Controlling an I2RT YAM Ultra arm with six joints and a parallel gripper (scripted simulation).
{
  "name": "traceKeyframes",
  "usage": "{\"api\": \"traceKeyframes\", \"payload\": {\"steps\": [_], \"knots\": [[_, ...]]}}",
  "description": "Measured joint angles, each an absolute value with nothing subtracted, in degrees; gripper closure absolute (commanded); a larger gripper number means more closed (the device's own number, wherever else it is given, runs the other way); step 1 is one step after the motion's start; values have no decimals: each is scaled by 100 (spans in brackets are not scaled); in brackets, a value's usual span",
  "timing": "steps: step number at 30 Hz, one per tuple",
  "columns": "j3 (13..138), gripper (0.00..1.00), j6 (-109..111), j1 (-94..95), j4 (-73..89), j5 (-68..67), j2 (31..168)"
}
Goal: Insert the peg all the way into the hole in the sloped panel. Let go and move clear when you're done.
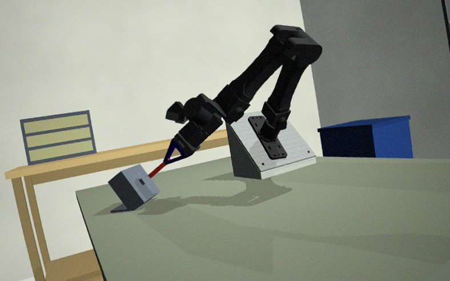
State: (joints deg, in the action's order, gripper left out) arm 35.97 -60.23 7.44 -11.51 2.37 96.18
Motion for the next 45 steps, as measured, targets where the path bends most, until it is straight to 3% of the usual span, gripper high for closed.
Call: {"api": "traceKeyframes", "payload": {"steps": [45], "knots": [[3817,100,-6012,746,-875,246,9629]]}}
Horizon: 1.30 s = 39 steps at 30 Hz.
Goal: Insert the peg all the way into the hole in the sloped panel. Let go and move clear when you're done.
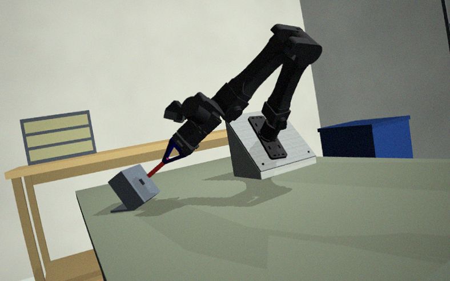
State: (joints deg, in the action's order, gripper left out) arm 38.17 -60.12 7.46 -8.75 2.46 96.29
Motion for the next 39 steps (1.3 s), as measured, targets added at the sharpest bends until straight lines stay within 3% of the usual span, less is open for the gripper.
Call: {"api": "traceKeyframes", "payload": {"steps": [39], "knots": [[4003,100,-6014,749,-1236,246,10193]]}}
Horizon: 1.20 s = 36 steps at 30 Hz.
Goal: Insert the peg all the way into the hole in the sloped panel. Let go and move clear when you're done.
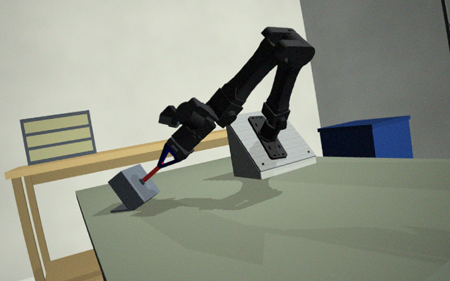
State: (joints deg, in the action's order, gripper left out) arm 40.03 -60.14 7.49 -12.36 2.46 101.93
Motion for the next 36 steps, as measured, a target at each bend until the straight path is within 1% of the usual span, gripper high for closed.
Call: {"api": "traceKeyframes", "payload": {"steps": [36], "knots": [[4104,100,-6012,749,-1323,252,10444]]}}
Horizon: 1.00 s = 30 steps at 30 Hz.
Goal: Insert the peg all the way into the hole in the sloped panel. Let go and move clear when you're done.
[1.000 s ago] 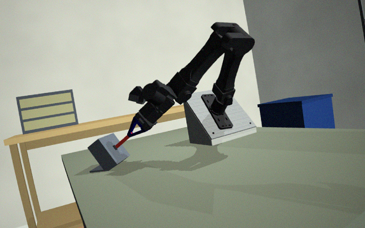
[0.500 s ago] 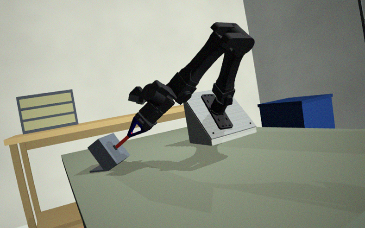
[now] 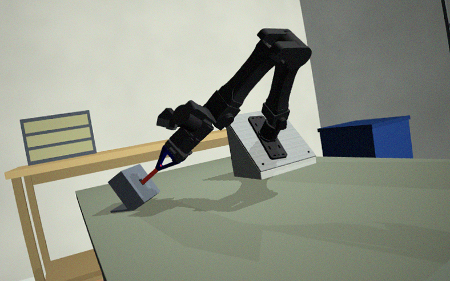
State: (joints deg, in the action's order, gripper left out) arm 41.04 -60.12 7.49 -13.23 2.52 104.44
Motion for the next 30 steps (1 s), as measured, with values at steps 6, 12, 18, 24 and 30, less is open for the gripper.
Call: {"api": "traceKeyframes", "payload": {"steps": [6,12,18,24,30], "knots": [[4187,100,-6014,749,-1378,252,10582],[4268,100,-6014,749,-1433,250,10724],[4327,100,-6012,749,-1466,250,10820],[4410,100,-6014,751,-1496,250,10949],[4484,100,-6014,753,-1511,257,11045]]}}
